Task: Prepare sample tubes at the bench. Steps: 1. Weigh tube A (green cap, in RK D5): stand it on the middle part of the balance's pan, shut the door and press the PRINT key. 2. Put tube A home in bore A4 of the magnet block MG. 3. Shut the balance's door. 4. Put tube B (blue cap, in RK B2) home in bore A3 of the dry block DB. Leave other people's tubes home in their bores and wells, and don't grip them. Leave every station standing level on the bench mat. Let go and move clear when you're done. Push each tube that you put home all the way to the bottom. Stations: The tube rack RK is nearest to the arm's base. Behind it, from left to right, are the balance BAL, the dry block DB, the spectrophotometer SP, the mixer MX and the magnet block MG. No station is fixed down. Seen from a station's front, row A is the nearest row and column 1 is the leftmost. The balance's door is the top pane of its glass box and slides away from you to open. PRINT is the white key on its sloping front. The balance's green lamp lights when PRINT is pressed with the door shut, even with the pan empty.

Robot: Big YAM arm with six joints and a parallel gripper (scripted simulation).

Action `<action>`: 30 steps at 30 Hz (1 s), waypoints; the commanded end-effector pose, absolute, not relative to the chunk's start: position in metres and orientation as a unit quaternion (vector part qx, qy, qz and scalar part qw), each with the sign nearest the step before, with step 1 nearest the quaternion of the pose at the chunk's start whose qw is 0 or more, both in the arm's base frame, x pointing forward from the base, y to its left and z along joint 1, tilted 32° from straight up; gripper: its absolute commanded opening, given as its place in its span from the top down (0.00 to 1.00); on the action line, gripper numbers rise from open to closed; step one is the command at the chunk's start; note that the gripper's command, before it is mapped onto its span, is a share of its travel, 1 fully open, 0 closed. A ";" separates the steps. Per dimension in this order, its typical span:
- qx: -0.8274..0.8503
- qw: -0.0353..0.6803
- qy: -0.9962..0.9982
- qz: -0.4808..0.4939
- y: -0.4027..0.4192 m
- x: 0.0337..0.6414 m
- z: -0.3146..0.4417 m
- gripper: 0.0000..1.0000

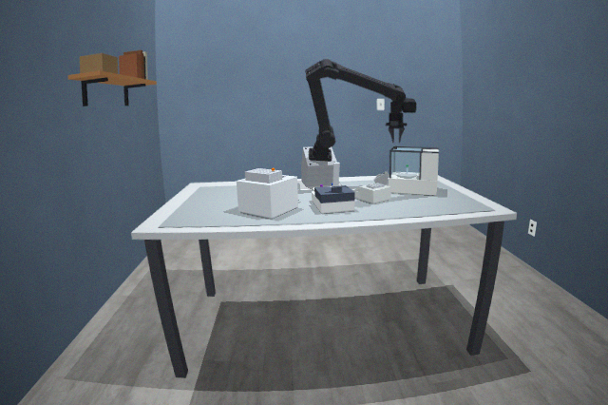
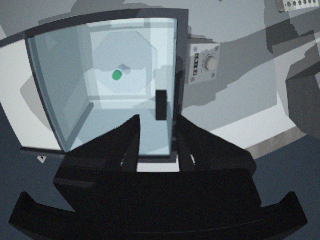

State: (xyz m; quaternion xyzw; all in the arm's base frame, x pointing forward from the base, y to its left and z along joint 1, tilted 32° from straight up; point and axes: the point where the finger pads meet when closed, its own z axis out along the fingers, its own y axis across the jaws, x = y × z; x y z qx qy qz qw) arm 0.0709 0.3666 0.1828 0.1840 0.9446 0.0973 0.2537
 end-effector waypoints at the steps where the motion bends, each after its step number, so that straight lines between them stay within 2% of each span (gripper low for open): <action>1: 0.191 0.248 0.941 0.128 0.380 0.062 0.211 0.70; 22: 0.192 0.246 0.941 0.130 0.375 0.045 0.239 0.70; 28: 0.190 0.250 0.943 0.113 0.371 0.050 0.224 0.70; 29: 0.175 0.254 0.945 0.106 0.361 0.058 0.212 1.00; 30: 0.160 0.255 0.948 0.101 0.357 0.061 0.205 1.00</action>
